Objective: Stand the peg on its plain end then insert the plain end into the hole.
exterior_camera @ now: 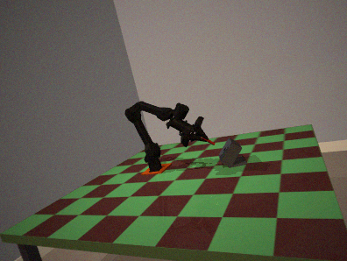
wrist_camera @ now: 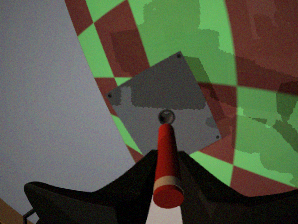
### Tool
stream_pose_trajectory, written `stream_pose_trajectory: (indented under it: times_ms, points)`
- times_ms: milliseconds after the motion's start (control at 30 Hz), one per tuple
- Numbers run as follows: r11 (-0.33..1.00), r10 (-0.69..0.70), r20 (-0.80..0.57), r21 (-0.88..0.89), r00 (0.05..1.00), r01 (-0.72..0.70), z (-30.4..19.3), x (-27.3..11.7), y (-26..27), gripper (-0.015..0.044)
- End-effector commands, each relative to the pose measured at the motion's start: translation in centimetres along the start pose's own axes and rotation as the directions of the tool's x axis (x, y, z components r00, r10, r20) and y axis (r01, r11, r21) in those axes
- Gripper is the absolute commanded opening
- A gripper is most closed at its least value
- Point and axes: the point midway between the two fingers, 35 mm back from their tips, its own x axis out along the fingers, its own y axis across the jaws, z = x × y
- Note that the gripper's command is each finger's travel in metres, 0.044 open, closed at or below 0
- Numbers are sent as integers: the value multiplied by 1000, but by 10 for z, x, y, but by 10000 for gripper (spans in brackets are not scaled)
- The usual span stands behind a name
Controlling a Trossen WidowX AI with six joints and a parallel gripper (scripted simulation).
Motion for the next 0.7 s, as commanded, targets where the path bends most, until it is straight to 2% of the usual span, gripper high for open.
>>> stream_pose_trajectory:
  times_ms: [0, 667]
  points:
    - [1000, -2, -2, -2, 1000, 2, -1, 10, -1, 0]
    - [1000, 9, -19, -17, 1000, -9, -5, 32, -2, 0]
